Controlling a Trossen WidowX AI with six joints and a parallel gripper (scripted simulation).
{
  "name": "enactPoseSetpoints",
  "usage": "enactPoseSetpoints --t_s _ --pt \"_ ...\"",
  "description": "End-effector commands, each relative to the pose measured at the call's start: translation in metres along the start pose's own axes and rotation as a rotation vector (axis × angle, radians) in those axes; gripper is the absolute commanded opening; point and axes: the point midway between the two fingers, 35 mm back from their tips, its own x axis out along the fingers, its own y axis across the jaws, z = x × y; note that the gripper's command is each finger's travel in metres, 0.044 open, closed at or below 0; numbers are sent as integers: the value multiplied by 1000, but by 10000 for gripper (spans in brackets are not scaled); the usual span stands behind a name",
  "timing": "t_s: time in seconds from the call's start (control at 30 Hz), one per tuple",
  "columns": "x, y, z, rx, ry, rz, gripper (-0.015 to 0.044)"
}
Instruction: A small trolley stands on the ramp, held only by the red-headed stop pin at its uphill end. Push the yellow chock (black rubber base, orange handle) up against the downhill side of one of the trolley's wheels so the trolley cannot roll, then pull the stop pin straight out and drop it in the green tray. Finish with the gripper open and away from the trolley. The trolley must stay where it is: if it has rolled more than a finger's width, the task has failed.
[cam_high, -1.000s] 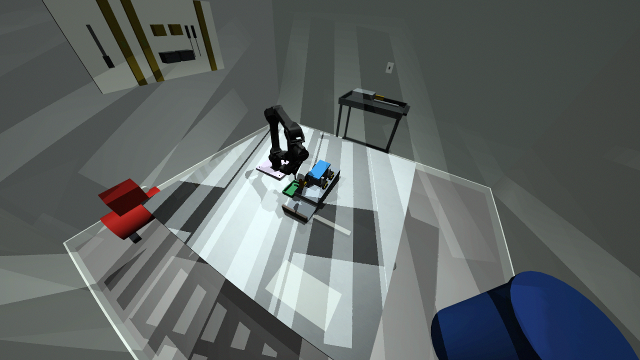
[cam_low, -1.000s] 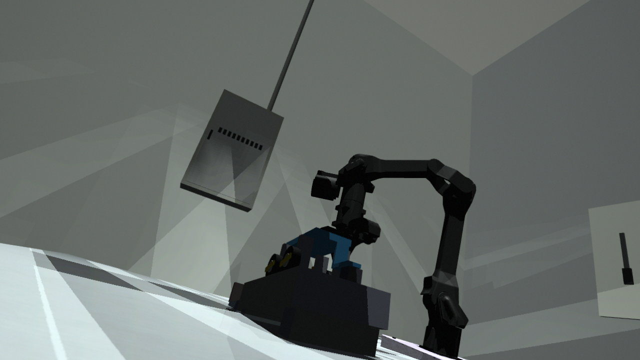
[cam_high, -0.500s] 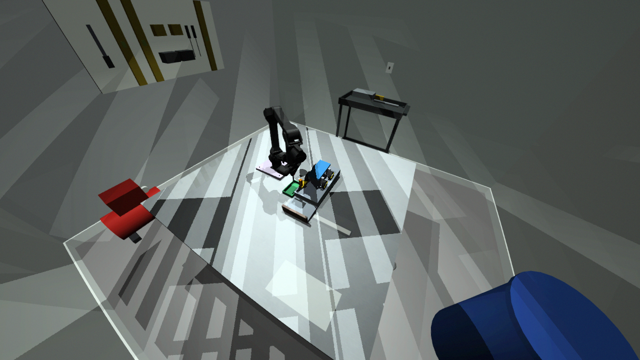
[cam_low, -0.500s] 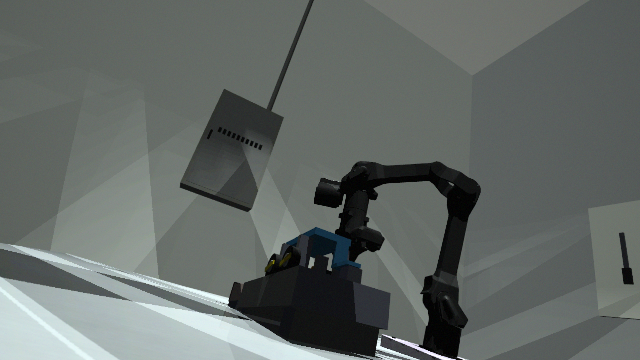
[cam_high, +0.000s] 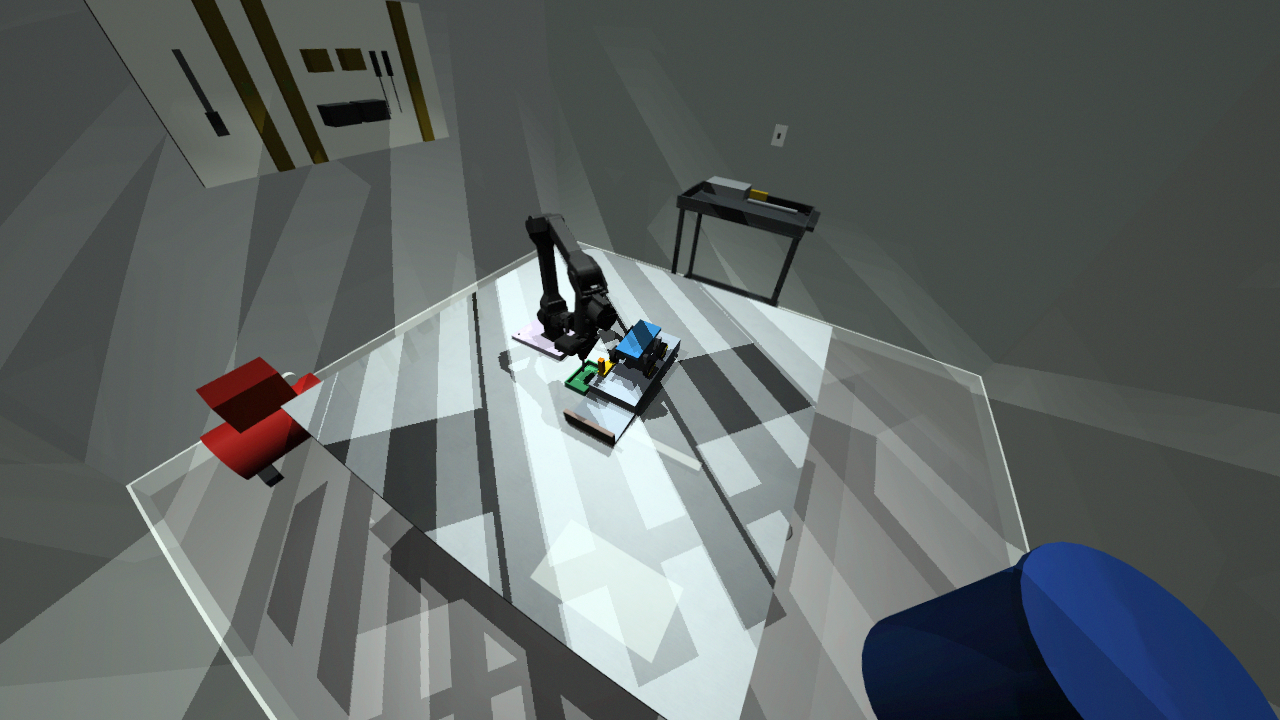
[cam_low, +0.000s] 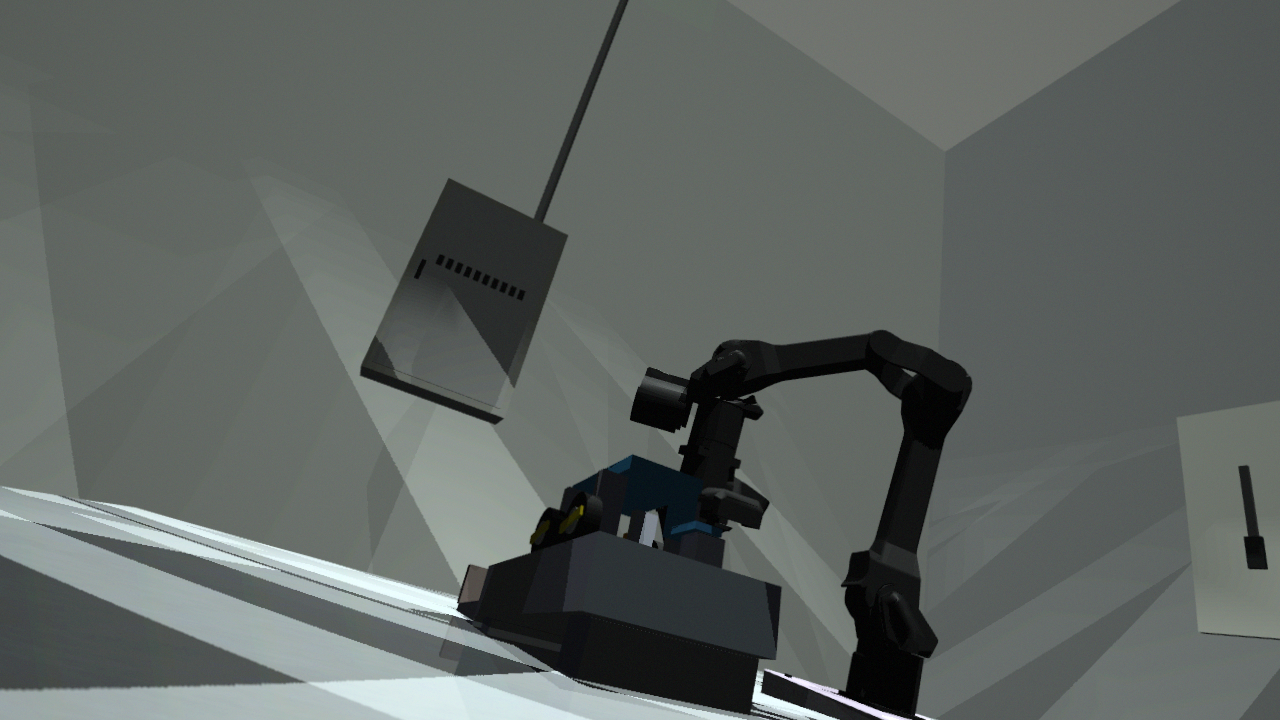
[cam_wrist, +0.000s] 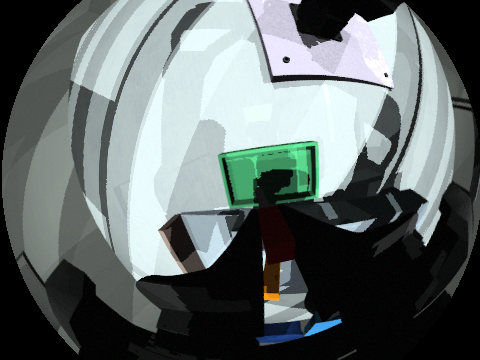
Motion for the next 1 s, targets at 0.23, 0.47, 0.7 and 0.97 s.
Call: enactPoseSetpoints --t_s 0.23,0.47,0.7,0.97 --pt "35 13 1 7 0 40 0" --pt "44 17 2 7 0 41 26" --pt "44 13 2 7 0 40 190" --pt "45 7 1 7 0 40 190"
